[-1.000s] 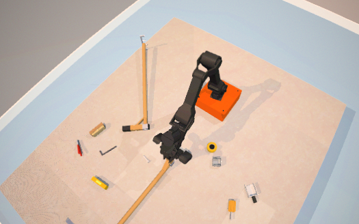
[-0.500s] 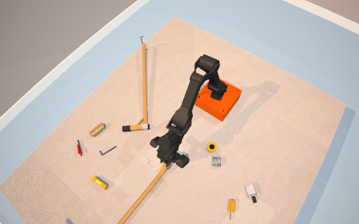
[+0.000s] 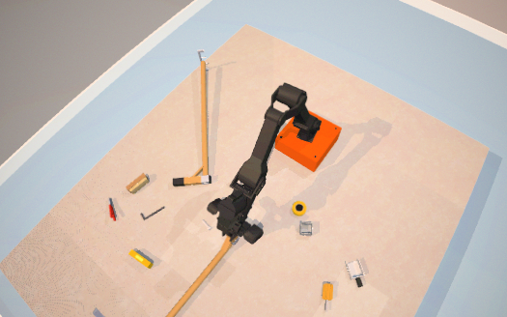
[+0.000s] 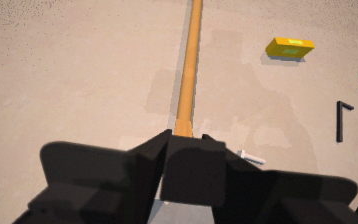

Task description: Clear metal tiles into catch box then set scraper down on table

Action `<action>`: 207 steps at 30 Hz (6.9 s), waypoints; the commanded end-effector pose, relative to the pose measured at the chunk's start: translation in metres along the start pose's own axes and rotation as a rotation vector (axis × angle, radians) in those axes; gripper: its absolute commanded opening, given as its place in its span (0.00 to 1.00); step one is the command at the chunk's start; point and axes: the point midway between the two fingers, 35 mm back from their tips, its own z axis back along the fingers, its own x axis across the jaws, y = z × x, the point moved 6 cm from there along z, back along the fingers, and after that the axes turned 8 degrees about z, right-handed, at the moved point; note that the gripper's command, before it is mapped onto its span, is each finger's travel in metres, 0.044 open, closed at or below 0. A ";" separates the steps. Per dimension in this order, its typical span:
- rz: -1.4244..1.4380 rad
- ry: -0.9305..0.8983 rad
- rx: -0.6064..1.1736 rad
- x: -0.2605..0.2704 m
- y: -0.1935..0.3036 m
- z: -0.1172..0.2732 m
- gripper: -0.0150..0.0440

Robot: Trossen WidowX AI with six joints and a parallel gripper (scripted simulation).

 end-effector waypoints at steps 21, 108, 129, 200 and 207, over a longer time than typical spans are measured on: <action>0.002 -0.002 -0.009 -0.002 -0.030 -0.022 0.25; 0.000 0.000 -0.010 0.002 -0.017 0.000 0.25; 0.001 0.000 -0.010 0.004 0.006 0.020 0.25; 0.002 -0.002 -0.010 0.013 0.100 0.078 0.25; 0.004 -0.003 -0.006 0.014 0.104 0.079 0.25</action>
